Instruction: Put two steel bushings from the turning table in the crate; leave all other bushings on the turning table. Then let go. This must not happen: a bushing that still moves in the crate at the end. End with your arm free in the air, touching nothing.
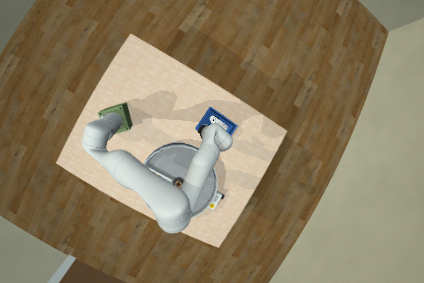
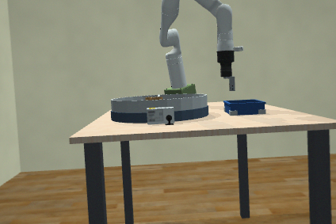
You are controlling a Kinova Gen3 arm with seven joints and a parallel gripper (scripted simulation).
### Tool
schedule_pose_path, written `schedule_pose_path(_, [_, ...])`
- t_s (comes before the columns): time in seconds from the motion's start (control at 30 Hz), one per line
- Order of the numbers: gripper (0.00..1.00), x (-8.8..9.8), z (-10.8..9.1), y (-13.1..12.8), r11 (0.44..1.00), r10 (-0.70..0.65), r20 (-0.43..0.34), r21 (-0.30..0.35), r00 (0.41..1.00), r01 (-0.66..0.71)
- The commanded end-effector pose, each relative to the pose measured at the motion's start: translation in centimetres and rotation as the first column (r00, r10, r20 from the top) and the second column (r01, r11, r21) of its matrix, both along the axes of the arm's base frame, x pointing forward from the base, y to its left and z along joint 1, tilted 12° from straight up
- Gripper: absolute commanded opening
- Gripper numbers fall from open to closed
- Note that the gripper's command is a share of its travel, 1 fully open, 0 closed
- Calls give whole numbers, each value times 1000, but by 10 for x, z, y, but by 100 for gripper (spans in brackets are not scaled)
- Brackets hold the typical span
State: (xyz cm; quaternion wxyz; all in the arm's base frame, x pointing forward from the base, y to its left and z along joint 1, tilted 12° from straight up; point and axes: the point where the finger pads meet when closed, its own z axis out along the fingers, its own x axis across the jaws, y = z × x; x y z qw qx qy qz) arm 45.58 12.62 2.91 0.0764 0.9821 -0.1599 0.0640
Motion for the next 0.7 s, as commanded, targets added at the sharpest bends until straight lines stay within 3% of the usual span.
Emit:
schedule_pose_path(0.0, [42, 2, 28, 5, 1000, 1, 16, 4, 1000, -1])
schedule_pose_path(0.07, [42, -1, 48, 9, 1000, 1, 16, 4, 1000, -1])
schedule_pose_path(0.67, [42, -1, 48, 9, 1000, 1, 15, 4, 1000, -1])
